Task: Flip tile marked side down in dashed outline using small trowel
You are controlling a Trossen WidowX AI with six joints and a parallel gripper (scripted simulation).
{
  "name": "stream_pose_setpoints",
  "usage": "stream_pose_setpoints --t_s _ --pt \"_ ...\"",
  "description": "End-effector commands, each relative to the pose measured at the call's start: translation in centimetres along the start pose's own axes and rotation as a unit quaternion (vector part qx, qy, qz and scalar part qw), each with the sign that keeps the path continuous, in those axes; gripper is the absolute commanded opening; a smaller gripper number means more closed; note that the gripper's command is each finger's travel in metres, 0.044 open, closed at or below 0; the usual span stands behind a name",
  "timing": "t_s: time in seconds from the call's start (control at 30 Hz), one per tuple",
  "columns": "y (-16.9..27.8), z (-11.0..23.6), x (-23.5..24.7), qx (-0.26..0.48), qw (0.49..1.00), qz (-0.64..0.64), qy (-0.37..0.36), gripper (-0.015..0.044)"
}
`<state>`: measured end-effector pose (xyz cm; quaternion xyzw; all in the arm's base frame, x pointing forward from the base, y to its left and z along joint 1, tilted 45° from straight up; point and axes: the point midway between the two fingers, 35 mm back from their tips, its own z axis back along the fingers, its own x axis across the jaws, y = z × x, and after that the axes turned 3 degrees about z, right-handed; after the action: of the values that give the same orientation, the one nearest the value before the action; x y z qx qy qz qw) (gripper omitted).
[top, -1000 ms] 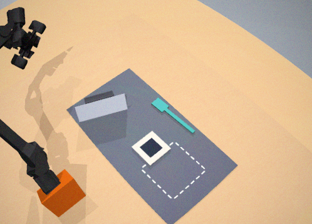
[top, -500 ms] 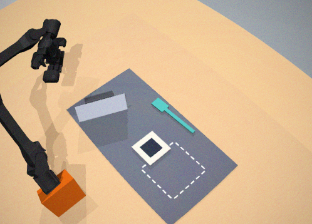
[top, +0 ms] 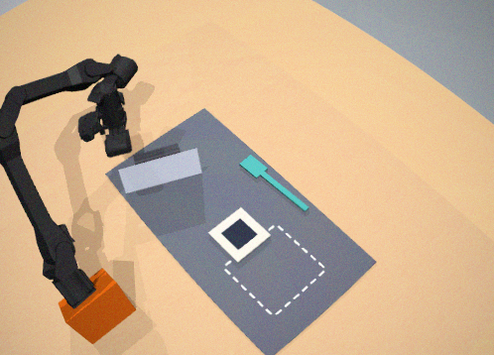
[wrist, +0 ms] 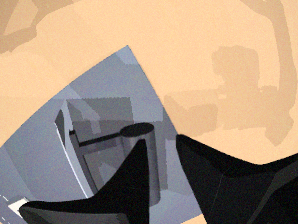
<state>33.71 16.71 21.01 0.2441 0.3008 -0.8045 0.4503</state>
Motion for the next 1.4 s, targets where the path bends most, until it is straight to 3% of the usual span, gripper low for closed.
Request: stream_pose_setpoints --t_s 0.0,1.37 --pt "0.2 -0.2 0.3 0.0 1.0 0.01 -0.005 0.01" --pt "0.1 -2.1 6.9 -0.001 1.0 0.009 -0.007 0.01"
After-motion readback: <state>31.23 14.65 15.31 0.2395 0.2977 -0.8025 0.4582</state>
